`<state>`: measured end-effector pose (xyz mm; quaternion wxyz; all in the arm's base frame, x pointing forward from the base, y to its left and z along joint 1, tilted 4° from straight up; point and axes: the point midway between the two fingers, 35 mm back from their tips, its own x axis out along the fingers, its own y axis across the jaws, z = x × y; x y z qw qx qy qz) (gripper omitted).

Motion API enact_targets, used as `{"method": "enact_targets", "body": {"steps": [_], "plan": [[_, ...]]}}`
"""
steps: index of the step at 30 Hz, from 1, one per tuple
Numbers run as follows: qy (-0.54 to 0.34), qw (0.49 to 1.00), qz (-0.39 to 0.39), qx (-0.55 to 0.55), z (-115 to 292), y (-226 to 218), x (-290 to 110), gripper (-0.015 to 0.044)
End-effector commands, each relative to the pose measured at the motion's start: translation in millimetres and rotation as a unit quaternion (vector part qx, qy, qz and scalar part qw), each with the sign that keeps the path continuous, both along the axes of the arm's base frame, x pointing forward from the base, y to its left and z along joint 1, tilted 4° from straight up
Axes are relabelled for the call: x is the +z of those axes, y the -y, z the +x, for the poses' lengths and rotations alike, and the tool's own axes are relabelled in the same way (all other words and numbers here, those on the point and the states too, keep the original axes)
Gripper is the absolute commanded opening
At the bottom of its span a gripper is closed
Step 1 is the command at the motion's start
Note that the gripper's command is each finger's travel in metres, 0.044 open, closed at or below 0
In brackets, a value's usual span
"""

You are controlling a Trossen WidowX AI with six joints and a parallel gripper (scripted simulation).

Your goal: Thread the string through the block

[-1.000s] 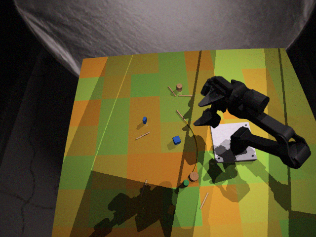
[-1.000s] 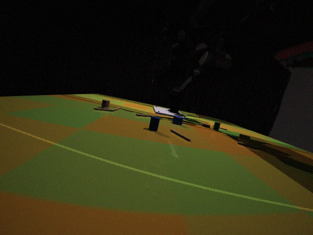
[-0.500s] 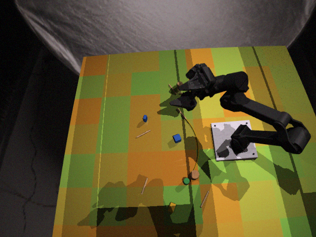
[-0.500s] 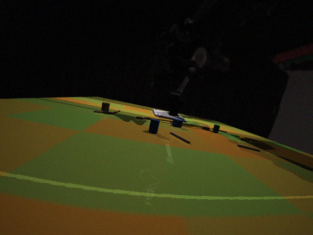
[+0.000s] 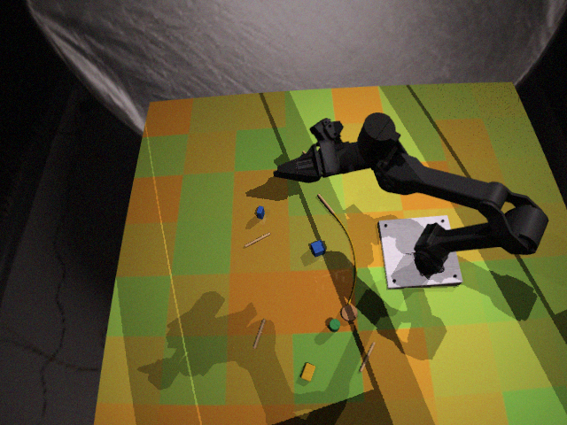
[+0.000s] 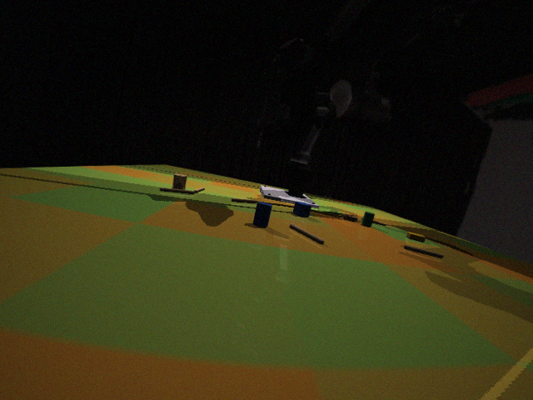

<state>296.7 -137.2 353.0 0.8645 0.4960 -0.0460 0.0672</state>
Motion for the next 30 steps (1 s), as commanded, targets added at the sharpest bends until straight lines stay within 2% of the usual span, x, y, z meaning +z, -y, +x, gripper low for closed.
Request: {"method": "enact_targets", "body": {"steps": [1,8,15,19,24,30], "plan": [[-0.150,0.962,-0.221,-0.049,40.7,17.2,-66.3,0.0440],[-0.250,0.898,-0.362,-0.010,49.6,13.1,-114.7,0.0440],[-0.333,0.792,-0.504,0.085,45.8,1.3,-163.4,0.0440],[-0.364,0.709,-0.581,0.166,37.1,-8.1,-189.8,0.0440],[-0.373,0.582,-0.662,0.290,19.2,-21.6,-218.7,0.0440],[-0.348,0.425,-0.708,0.445,-9.5,-37.0,-242.7,0.0440]]}}
